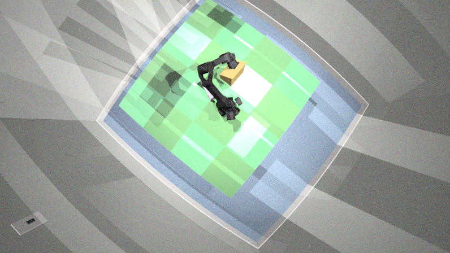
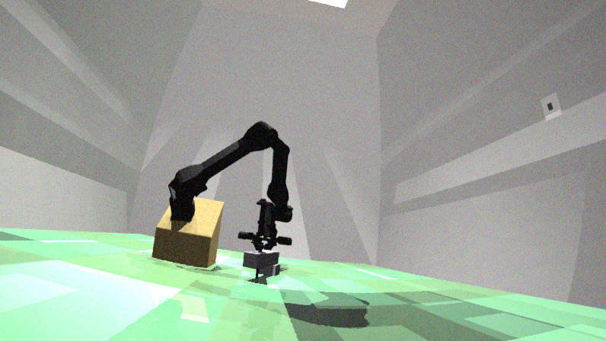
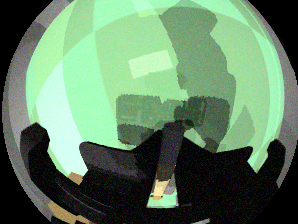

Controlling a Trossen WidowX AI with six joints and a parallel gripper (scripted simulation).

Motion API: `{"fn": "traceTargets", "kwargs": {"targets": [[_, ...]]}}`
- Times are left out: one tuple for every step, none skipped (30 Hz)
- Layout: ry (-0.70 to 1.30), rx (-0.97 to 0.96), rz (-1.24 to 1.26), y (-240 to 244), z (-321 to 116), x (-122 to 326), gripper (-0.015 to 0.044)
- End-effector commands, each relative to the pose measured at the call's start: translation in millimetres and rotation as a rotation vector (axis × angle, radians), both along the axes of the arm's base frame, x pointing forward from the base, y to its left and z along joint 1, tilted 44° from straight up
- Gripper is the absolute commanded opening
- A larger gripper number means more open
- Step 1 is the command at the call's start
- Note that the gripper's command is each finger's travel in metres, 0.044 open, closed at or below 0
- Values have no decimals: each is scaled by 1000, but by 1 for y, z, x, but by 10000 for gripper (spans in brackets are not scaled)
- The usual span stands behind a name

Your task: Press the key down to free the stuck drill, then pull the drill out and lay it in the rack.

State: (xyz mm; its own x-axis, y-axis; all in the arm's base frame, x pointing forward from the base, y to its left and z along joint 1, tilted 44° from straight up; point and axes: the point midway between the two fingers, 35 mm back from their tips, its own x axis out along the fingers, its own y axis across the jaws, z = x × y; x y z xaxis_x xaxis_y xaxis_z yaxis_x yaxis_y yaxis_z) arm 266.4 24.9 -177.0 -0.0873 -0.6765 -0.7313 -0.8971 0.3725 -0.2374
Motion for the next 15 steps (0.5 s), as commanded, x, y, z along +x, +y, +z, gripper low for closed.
{"fn": "traceTargets", "kwargs": {"targets": [[3,-7,2,-5,-4,0,0],[3,-7,2,-6,-4,0,0],[3,-7,2,-7,-5,0,0],[3,-7,2,-7,-6,0,0],[3,-7,2,-8,-6,0,0],[-2,0,6,-2,-3,1,26],[-2,0,6,-2,-3,1,53],[-2,0,6,-2,-3,1,79],[-2,0,6,-2,-3,1,105],[-2,0,6,-2,-3,1,131],[-2,0,6,-2,-3,1,157],[-2,0,6,-2,-3,1,184],[-2,0,6,-2,-3,1,210],[-2,0,6,-2,-3,1,236],[-2,0,6,-2,-3,1,262]]}}
